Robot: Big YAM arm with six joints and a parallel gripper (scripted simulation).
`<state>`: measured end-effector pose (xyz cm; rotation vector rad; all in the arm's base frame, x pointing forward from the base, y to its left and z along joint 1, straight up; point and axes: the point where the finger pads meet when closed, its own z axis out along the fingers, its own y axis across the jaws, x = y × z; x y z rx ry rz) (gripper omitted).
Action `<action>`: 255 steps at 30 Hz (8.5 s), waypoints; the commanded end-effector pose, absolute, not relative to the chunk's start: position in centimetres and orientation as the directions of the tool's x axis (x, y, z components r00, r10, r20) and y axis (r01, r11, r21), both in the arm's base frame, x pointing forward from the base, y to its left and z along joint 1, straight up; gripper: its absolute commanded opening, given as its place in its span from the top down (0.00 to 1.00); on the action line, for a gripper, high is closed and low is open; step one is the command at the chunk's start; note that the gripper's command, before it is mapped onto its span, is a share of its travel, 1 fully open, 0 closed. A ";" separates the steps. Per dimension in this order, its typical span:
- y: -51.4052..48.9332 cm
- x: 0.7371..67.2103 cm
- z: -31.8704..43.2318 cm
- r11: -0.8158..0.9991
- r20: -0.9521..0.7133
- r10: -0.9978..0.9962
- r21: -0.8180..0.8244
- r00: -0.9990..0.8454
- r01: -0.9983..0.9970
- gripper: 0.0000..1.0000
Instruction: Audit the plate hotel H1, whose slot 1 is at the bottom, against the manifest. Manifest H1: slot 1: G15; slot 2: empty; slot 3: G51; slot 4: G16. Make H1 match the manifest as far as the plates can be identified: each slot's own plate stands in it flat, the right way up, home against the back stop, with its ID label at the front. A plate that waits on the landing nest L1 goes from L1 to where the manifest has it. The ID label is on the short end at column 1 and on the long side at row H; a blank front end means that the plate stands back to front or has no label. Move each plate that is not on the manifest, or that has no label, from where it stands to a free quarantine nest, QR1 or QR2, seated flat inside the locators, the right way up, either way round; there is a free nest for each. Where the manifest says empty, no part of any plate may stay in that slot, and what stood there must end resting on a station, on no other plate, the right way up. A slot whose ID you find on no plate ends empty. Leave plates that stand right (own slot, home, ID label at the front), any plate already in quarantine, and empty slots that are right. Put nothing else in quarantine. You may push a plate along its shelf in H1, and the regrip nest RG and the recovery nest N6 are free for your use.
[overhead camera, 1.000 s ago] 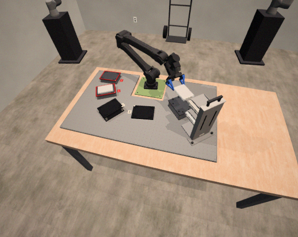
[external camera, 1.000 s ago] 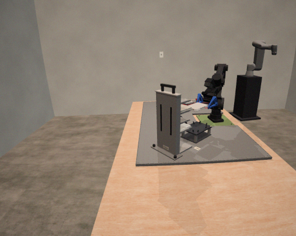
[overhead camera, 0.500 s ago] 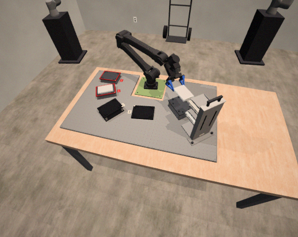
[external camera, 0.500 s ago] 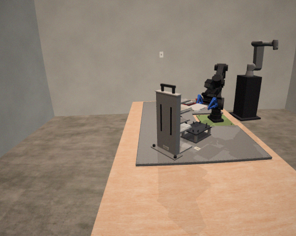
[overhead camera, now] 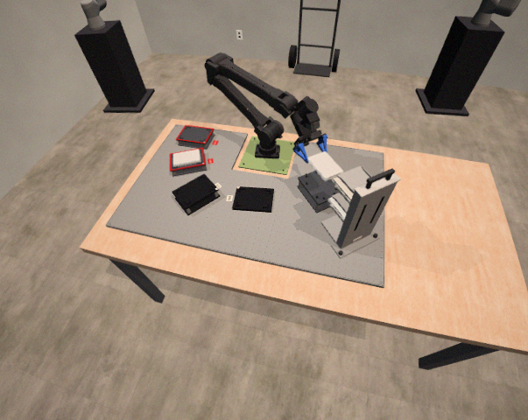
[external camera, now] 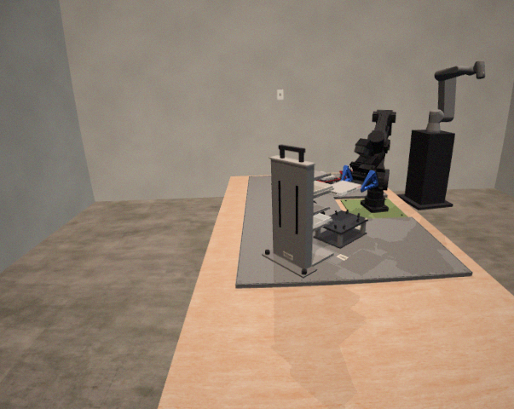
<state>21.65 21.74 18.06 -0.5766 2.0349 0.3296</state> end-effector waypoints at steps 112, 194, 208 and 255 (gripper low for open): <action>22.4 21.6 13.9 0.849 -0.879 -0.238 0.019 -0.414 -0.528 0.14; 22.4 21.6 10.2 0.849 -0.878 -0.239 0.018 -0.415 -0.528 0.14; 22.7 21.8 10.1 0.849 -0.883 -0.231 0.023 -0.410 -0.528 0.14; 22.9 22.3 9.5 0.852 -0.887 -0.226 0.022 -0.404 -0.524 0.00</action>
